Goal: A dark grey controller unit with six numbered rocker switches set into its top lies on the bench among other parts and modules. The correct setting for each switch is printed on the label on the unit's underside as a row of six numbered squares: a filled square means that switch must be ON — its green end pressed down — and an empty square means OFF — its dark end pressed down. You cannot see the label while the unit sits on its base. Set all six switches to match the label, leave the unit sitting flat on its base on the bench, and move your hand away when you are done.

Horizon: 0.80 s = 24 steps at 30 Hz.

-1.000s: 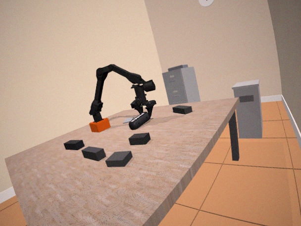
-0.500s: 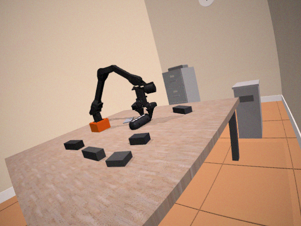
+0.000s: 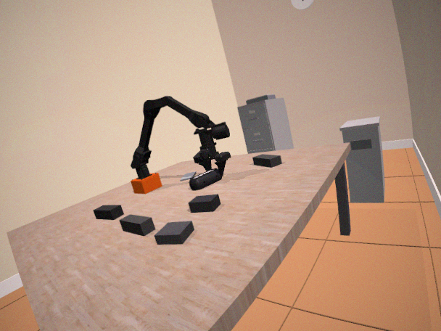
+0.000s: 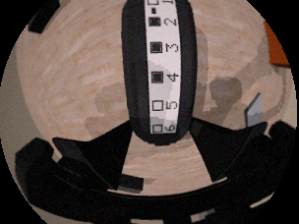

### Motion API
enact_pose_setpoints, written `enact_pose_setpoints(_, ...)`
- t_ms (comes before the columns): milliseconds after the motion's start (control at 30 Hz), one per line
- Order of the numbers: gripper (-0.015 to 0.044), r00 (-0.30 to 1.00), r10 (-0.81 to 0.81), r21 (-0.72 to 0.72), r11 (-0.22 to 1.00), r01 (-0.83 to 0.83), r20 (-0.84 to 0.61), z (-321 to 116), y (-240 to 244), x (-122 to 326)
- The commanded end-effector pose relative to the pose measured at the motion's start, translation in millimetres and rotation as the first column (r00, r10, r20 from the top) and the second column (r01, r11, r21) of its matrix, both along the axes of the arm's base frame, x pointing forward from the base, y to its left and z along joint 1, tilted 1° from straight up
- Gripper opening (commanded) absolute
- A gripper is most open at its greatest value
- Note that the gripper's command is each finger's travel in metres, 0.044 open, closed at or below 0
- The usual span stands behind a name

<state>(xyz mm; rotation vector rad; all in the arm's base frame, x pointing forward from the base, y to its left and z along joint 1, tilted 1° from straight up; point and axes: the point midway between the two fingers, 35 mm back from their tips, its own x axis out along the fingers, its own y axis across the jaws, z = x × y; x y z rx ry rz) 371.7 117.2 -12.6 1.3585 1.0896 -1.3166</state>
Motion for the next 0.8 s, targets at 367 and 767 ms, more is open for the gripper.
enact_pose_setpoints(367, 0.044, 1.0, 0.0, 0.0, 1.0, 0.0, 0.0, -0.1, 0.0, 0.0)
enact_pose_setpoints(767, 0.044, 1.0, 0.0, -0.005, 1.0, 0.0, 0.0, 40.2, -58.9, -12.4)
